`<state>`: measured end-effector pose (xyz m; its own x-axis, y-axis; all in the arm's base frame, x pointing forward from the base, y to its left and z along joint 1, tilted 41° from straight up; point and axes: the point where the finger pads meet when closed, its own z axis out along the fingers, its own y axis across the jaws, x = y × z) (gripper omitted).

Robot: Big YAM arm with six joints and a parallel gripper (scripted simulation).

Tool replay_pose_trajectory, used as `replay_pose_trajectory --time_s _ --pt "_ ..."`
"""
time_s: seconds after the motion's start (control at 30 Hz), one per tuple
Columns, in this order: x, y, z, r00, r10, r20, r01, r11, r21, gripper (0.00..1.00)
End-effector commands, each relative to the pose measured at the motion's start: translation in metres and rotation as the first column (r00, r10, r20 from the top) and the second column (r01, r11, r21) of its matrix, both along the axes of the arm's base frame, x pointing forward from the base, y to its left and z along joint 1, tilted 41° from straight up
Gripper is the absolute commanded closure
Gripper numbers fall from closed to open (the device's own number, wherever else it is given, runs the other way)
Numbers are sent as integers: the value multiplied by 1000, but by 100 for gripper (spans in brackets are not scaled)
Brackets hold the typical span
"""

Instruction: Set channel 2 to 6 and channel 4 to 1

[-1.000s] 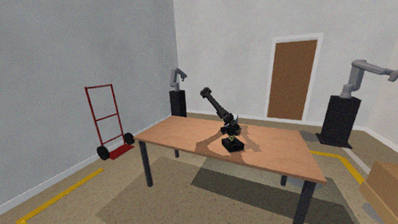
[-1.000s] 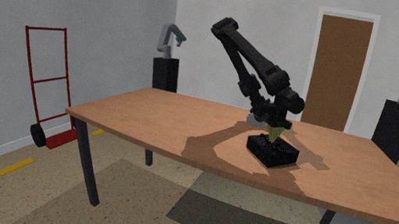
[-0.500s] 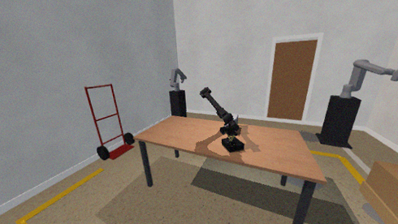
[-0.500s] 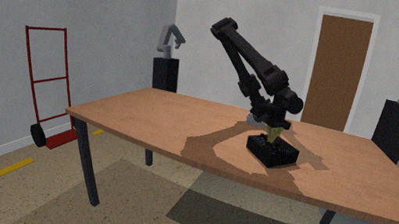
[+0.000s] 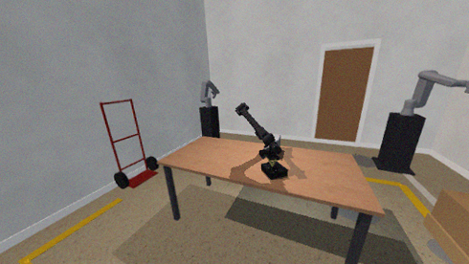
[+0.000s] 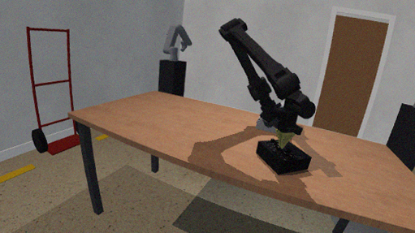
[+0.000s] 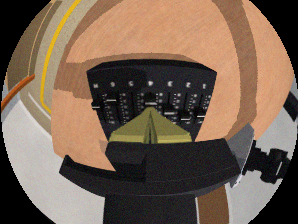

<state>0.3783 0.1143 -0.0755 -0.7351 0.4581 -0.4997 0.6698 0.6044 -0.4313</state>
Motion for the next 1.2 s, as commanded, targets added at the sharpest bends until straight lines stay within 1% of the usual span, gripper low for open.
replay_pose_trajectory --time_s 0.0,0.13,0.27,0.33,0.47,0.53,0.7,0.77,0.83,0.9,0.93,0.97,1.17 --pt "22 5 15 999 -2 38 1 1000 20 100" --pt "20 4 13 999 -2 34 2 1000 18 100" --pt "11 4 7 1000 -5 25 5 1000 11 100" --pt "11 4 7 1000 -5 25 5 1000 11 100" --pt "-1 10 -1 1000 12 13 -12 1000 2 100" --pt "-5 9 -3 1000 12 7 -12 1000 -1 100" --pt "0 5 -3 1000 -3 11 3 1000 2 100" --pt "0 8 0 1000 2 12 -2 1000 3 100" --pt "5 20 8 999 16 29 -16 1000 15 100" --pt "5 20 8 999 16 29 -16 1000 15 100" --pt "14 20 15 999 2 47 -3 1000 27 100" --pt "16 26 20 998 7 57 -9 999 34 100" --pt "13 41 33 998 15 57 -17 999 36 100"
